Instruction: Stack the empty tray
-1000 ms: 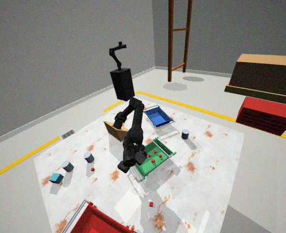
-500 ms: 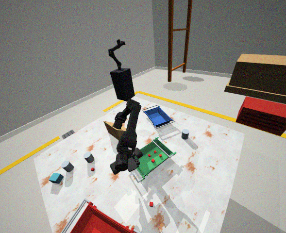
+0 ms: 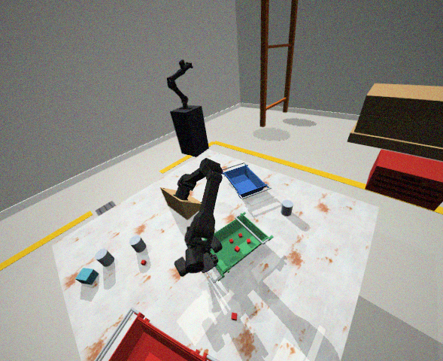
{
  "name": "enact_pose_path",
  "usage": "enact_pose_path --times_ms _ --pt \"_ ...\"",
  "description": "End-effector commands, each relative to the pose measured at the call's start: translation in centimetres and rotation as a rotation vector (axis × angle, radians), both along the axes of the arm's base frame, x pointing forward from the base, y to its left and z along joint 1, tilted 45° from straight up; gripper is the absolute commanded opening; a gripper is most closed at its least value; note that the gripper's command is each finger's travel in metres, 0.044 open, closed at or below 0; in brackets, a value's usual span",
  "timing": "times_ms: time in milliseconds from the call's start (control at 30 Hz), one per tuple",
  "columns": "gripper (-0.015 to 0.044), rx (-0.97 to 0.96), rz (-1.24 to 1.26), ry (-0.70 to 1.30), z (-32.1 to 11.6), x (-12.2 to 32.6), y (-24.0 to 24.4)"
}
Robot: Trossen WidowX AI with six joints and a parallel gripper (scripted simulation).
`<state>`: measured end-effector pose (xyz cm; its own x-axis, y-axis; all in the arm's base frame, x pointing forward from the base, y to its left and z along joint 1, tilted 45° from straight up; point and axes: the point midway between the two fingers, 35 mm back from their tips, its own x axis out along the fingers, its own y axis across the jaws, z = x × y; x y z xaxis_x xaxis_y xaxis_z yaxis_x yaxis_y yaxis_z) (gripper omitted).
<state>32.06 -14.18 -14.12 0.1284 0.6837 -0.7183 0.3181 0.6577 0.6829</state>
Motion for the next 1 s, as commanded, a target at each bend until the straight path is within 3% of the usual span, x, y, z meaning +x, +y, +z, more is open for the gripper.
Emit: enact_pose_path --times_ms 0,533,967 --pt "0.0082 0.004 -0.011 -0.001 0.8 0.0 -0.3" --pt "0.0082 0.005 -0.011 -0.001 4.8 0.7 0.1" --pt "0.0082 0.009 -0.011 -0.001 6.0 2.2 3.9"
